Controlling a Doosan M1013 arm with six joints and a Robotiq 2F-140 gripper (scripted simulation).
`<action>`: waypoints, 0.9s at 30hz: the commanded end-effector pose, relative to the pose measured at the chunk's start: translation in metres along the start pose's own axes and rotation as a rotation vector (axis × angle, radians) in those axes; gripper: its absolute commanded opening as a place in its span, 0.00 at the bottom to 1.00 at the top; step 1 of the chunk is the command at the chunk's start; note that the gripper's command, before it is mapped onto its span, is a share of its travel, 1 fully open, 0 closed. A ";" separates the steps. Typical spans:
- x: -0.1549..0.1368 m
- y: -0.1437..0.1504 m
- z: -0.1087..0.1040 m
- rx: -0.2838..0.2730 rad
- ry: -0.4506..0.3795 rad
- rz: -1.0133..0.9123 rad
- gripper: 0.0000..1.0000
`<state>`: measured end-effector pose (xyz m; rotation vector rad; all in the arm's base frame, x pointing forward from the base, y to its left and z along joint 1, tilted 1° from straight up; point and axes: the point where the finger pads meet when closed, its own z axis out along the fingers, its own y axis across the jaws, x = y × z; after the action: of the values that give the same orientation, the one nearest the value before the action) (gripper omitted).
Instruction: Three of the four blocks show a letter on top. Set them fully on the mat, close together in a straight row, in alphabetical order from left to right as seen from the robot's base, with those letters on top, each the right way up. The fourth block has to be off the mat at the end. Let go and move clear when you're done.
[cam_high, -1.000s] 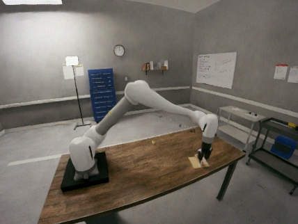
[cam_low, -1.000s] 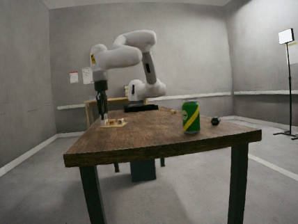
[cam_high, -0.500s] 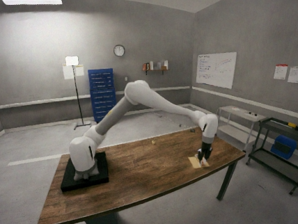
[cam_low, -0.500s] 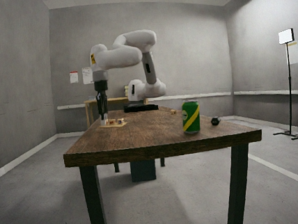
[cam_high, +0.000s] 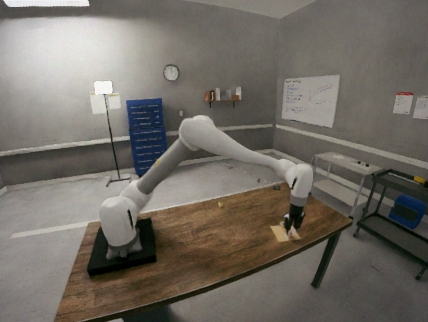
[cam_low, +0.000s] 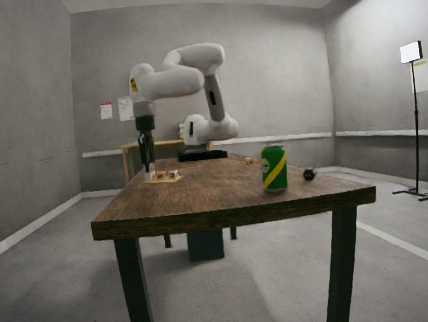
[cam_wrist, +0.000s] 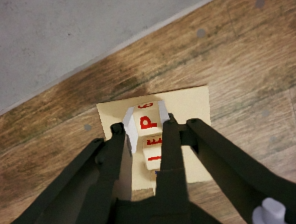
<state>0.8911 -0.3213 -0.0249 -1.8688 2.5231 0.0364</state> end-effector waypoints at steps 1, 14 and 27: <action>0.000 -0.001 -0.002 0.002 0.000 0.000 0.29; 0.000 -0.001 -0.002 0.002 0.000 0.000 0.35; 0.000 -0.001 -0.012 0.002 0.000 0.000 0.35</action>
<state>0.8911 -0.3214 -0.0201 -1.8689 2.5232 0.0365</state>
